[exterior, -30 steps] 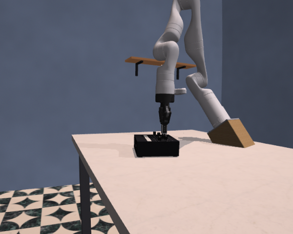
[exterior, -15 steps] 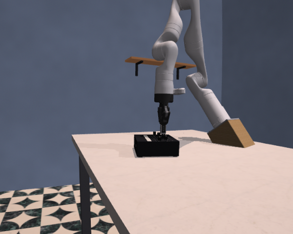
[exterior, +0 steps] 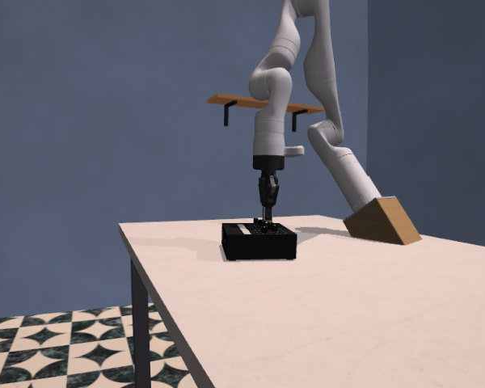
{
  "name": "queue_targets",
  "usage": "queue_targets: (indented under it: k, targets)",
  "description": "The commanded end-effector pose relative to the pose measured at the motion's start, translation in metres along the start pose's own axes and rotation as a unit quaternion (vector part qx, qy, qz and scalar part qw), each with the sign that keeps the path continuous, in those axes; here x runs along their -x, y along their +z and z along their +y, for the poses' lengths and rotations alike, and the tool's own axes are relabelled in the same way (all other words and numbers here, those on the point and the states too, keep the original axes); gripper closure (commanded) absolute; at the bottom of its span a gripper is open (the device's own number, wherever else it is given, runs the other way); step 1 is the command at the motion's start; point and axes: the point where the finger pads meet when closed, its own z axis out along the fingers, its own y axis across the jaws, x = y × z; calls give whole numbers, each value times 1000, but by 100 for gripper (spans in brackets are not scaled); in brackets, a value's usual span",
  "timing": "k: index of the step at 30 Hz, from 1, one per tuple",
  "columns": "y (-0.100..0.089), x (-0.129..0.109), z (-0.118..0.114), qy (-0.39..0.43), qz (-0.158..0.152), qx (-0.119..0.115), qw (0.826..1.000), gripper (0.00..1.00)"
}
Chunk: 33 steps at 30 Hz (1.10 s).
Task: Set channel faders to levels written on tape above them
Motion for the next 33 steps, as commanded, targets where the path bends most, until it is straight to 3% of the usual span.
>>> queue_targets:
  k: [1, 33]
  targets:
    - [0, 3, 0, 1, -1, 1, 1000, 100]
    - [0, 18, 0, 1, -1, 1, 1000, 100]
